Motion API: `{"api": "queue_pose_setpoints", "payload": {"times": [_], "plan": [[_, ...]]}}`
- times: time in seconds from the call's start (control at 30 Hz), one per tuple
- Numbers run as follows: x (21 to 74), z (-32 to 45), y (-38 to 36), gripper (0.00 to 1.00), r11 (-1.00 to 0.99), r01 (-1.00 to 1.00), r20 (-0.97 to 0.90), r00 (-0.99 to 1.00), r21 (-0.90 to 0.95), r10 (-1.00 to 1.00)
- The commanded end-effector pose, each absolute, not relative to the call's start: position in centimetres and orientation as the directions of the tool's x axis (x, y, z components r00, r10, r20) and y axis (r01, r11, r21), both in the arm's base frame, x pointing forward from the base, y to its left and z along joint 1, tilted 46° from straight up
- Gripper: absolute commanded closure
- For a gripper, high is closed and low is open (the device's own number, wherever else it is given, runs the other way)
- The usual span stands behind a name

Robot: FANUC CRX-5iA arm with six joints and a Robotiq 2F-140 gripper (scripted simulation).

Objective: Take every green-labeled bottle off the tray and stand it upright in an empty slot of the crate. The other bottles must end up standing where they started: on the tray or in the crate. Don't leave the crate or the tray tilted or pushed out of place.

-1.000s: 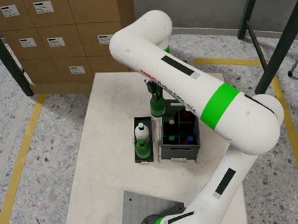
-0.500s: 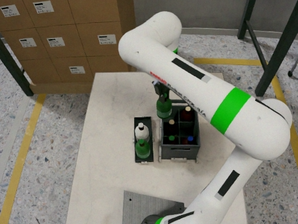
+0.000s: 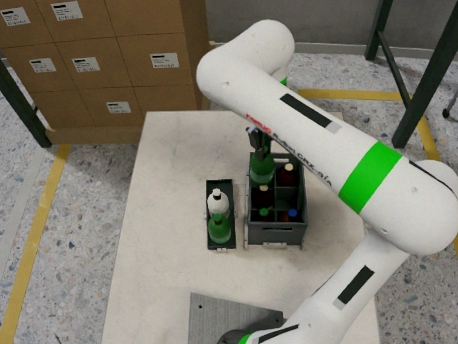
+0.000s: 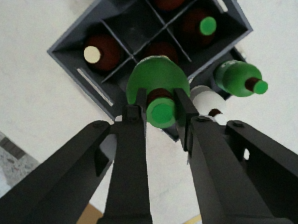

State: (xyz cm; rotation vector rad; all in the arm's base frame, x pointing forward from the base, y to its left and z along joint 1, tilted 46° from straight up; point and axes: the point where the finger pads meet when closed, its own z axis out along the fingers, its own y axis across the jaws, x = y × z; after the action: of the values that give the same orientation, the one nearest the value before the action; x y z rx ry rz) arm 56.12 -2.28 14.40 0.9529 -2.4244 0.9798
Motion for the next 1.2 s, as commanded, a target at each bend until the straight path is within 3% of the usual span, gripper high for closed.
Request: {"api": "queue_pose_setpoints", "payload": {"times": [0.0, 1.17], "plan": [[55.8, 15.1, -2.8, 0.90, 0.532, -0.701, 0.538, -0.710, -0.475, -0.455], [53.6, 19.4, -6.7, 0.90, 0.532, -0.701, 0.538, -0.710, -0.475, -0.455]]}}
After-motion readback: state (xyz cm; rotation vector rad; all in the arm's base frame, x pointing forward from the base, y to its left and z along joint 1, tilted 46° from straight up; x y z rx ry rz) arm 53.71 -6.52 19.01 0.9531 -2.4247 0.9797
